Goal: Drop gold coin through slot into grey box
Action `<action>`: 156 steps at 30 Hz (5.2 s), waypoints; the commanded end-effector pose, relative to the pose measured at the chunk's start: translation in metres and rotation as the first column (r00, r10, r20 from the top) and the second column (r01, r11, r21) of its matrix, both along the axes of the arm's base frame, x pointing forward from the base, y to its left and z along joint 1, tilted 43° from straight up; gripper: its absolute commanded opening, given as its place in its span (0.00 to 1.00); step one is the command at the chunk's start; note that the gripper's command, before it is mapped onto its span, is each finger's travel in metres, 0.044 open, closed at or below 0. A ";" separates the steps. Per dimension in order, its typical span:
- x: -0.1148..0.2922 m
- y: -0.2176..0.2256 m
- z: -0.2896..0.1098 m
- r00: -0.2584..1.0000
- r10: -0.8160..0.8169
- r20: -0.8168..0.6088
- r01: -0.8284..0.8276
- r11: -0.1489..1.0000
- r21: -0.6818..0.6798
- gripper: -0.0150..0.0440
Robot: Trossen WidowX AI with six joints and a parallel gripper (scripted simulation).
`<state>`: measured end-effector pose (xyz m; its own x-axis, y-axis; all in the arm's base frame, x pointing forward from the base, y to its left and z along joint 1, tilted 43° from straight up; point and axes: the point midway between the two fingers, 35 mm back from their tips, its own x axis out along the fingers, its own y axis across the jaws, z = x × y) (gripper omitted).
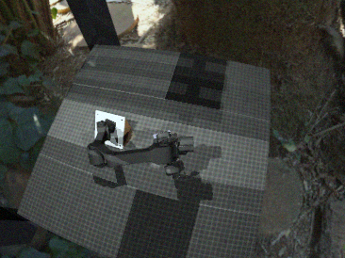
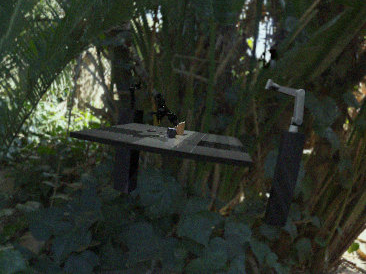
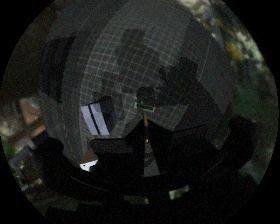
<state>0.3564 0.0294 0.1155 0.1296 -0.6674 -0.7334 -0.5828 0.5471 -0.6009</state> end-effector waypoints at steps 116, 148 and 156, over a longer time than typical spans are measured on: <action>-0.072 0.052 -0.086 1.000 0.000 -0.003 0.000 1.000 0.001 0.25; -0.078 0.078 -0.057 1.000 0.001 -0.001 -0.001 1.000 0.004 0.97; -0.083 0.092 -0.040 1.000 0.003 -0.002 -0.003 1.000 0.002 1.00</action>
<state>0.2750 0.1221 0.0749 0.1424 -0.6610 -0.7367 -0.5892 0.5415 -0.5997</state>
